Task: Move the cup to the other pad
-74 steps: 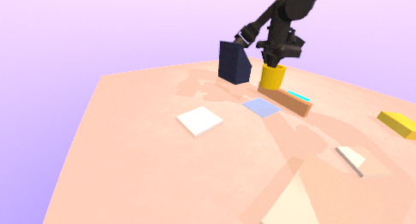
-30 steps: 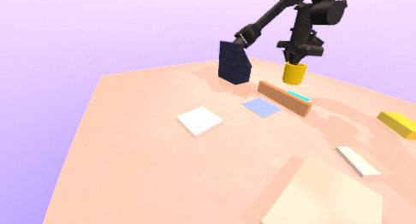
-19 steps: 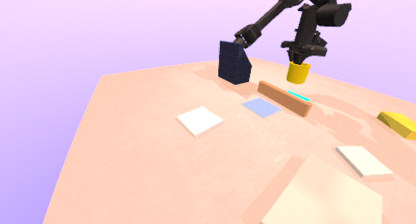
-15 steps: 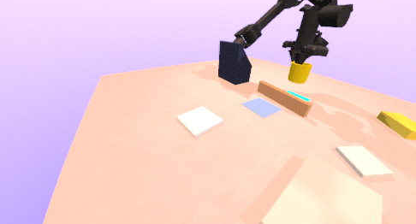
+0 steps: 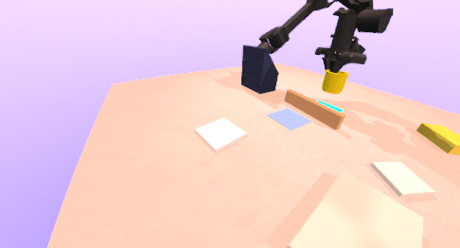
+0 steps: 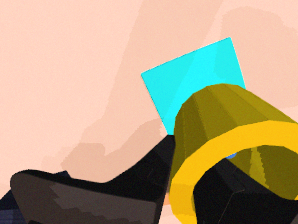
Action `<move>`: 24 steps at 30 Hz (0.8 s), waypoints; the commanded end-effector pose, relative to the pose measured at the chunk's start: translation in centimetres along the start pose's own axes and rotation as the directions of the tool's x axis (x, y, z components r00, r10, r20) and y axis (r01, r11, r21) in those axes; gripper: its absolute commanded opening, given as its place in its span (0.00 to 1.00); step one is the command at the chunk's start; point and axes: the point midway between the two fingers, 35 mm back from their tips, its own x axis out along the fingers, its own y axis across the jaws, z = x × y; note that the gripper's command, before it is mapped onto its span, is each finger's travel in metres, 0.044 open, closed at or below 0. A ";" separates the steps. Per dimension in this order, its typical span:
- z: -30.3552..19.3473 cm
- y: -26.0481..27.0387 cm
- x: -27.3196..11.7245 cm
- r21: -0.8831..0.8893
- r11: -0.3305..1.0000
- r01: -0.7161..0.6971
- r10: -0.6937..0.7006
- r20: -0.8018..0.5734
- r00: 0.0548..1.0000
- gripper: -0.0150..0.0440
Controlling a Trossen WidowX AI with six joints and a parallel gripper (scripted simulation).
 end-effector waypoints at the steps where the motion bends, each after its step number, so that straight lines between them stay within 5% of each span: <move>1: -0.1 0.1 0.5 0.011 1.000 -0.005 0.005 0.001 1.000 0.25; 24: -0.1 0.1 3.6 0.011 1.000 -0.005 0.005 0.002 1.000 0.25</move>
